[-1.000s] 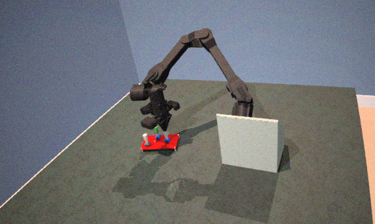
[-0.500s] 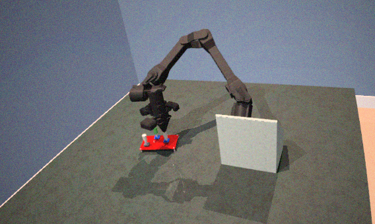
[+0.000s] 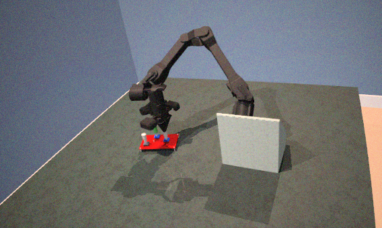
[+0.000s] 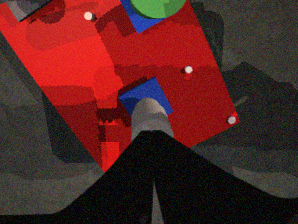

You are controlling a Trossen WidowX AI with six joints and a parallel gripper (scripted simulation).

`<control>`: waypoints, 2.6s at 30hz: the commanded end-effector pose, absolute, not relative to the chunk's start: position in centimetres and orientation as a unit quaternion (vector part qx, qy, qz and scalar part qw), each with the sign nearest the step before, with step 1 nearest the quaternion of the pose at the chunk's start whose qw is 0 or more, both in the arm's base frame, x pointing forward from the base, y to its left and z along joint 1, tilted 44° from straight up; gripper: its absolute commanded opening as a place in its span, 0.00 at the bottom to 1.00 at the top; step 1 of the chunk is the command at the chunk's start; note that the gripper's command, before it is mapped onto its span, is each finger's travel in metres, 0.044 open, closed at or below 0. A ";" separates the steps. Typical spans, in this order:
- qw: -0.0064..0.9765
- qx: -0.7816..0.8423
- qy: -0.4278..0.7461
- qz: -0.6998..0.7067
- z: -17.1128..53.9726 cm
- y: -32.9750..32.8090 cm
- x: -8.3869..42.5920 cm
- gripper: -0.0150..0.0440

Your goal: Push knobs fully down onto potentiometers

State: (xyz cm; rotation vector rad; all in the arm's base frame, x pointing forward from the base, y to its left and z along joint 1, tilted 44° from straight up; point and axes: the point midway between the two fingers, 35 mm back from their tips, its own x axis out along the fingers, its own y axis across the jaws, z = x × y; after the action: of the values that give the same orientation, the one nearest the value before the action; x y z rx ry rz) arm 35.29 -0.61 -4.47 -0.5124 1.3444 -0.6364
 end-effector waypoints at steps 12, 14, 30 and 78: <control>0.706 -0.233 0.603 -0.287 -4.4 -0.6 35.3 0.25; 0.706 -0.233 0.603 -0.287 -4.4 -0.6 35.3 0.25; 0.706 -0.233 0.603 -0.287 -4.6 -0.8 35.4 0.25; 0.706 -0.233 0.603 -0.287 -5.0 -1.3 35.4 0.25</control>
State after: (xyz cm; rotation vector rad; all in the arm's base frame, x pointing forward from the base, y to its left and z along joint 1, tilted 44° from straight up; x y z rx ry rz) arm 35.27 -0.88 -4.88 -0.5237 1.3447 -0.6307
